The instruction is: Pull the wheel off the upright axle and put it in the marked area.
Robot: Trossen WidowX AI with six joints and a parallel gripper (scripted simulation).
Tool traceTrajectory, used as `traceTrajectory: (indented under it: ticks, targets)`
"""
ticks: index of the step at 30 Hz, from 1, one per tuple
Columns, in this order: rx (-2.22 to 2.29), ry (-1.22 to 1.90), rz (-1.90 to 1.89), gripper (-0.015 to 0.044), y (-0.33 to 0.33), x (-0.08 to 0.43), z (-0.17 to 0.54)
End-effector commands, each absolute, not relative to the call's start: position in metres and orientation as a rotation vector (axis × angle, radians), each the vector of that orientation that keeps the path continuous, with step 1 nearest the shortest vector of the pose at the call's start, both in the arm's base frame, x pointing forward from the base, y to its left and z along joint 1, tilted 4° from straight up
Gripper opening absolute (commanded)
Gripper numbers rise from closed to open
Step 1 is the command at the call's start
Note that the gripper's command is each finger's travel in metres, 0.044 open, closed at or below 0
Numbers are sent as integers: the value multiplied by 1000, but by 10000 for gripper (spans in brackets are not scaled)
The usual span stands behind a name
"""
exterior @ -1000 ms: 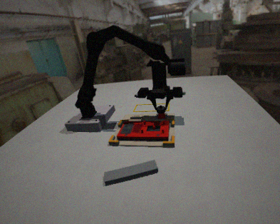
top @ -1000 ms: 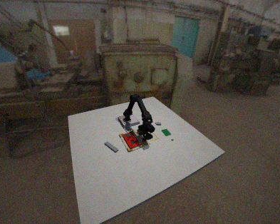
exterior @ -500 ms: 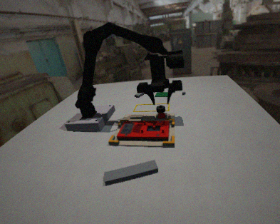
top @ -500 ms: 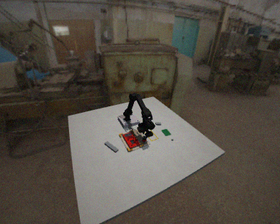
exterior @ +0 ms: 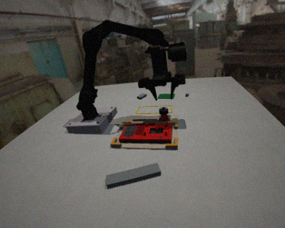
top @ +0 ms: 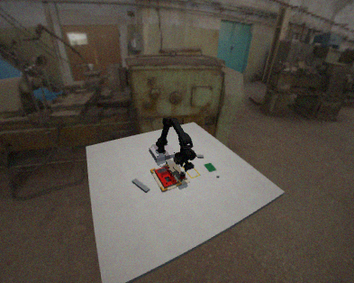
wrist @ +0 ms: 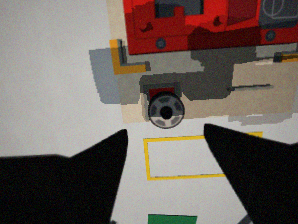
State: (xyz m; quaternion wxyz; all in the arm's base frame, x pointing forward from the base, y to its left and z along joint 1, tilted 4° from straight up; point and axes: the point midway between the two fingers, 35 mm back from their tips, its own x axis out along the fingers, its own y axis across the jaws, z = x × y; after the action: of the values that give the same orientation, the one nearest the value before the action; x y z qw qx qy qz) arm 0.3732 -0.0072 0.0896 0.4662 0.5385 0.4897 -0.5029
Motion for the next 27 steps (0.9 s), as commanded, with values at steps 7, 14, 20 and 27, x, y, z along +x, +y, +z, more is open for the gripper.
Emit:
traceTrajectory:
  ticks: [7,14,20,27]
  targets:
    - [1310,1216,-1251,300,-4,369,34]
    - [1307,1223,-1251,215,-4,368,37]
    - [1307,1223,-1251,175,-4,368,37]
    - [1307,1223,-1251,30,-4,368,37]
